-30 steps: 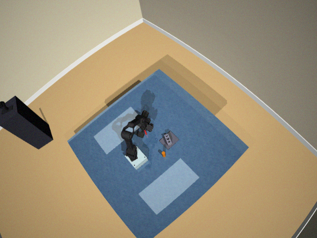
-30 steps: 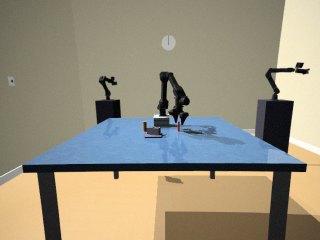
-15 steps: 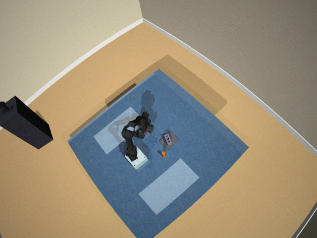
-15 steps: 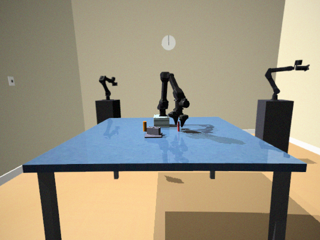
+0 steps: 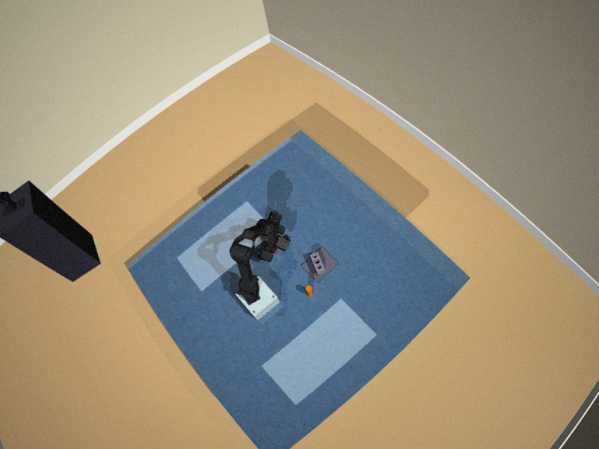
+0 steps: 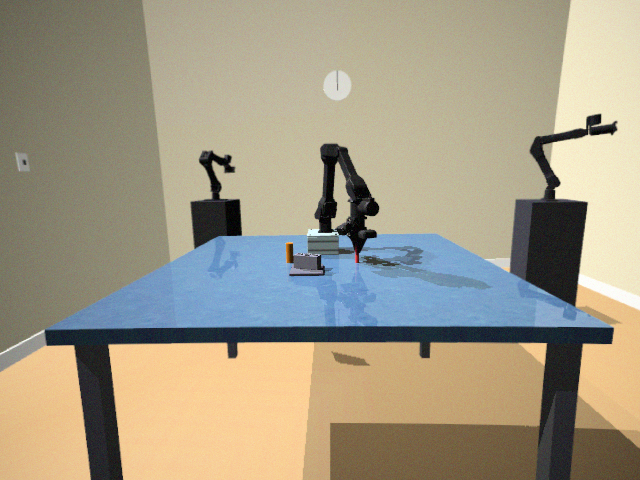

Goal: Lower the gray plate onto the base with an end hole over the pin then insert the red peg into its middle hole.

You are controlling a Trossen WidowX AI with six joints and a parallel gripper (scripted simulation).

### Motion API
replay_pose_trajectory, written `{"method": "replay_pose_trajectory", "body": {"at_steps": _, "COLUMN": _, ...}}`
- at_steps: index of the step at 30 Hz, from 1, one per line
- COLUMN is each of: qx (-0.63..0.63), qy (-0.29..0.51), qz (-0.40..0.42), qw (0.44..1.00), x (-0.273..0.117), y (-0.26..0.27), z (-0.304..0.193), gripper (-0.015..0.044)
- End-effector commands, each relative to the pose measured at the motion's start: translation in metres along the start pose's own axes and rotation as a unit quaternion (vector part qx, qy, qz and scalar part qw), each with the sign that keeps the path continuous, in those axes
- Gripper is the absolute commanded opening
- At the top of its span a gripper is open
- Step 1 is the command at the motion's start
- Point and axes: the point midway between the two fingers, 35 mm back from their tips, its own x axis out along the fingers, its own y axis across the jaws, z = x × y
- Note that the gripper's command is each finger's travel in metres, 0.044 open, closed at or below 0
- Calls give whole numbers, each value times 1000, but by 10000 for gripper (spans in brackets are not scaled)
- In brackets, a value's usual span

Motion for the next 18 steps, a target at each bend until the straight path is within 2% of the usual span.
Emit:
{"method": "replay_pose_trajectory", "body": {"at_steps": 1, "qx": -2, "qy": -2, "qz": 0, "qw": 1000, "x": 0, "y": 0, "z": 1, "gripper": 0}}
{"method": "replay_pose_trajectory", "body": {"at_steps": 8, "qx": -2, "qy": -2, "qz": 0, "qw": 1000, "x": -5, "y": 1, "z": 0, "gripper": 0}}
{"method": "replay_pose_trajectory", "body": {"at_steps": 18, "qx": -2, "qy": -2, "qz": 0, "qw": 1000, "x": -34, "y": 5, "z": 0, "gripper": 0}}
